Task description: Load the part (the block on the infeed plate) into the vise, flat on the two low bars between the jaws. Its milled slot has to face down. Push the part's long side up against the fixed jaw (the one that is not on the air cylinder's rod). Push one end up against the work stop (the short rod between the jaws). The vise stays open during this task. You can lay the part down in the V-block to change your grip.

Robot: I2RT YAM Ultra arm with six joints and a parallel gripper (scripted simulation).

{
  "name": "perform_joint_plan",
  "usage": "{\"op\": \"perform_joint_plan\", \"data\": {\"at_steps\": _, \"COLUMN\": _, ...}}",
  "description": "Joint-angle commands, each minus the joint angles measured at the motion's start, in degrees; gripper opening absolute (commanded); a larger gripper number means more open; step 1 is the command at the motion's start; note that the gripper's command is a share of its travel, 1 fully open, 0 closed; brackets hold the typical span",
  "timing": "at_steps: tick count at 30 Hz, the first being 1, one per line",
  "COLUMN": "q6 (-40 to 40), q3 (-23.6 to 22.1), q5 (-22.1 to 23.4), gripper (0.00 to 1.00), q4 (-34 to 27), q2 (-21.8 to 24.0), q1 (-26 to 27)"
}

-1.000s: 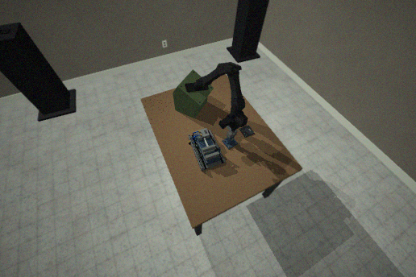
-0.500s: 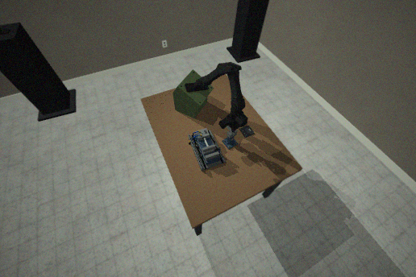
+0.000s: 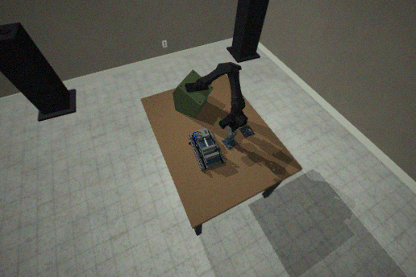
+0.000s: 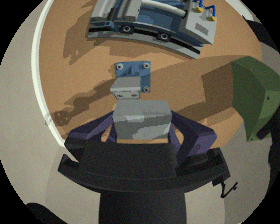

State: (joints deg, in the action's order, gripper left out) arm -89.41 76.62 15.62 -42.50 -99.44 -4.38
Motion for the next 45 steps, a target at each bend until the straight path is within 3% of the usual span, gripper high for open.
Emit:
{"op": "perform_joint_plan", "data": {"at_steps": 1, "q6": -0.2, "q3": 0.9, "q5": -0.8, "gripper": 0.00, "q4": -0.8, "q2": 2.7, "q1": 0.2}}
{"op": "perform_joint_plan", "data": {"at_steps": 45, "q6": 2.4, "q3": 5.8, "q5": 0.6, "gripper": 0.00, "q4": -10.8, "q2": 7.8, "q1": 3.0}}
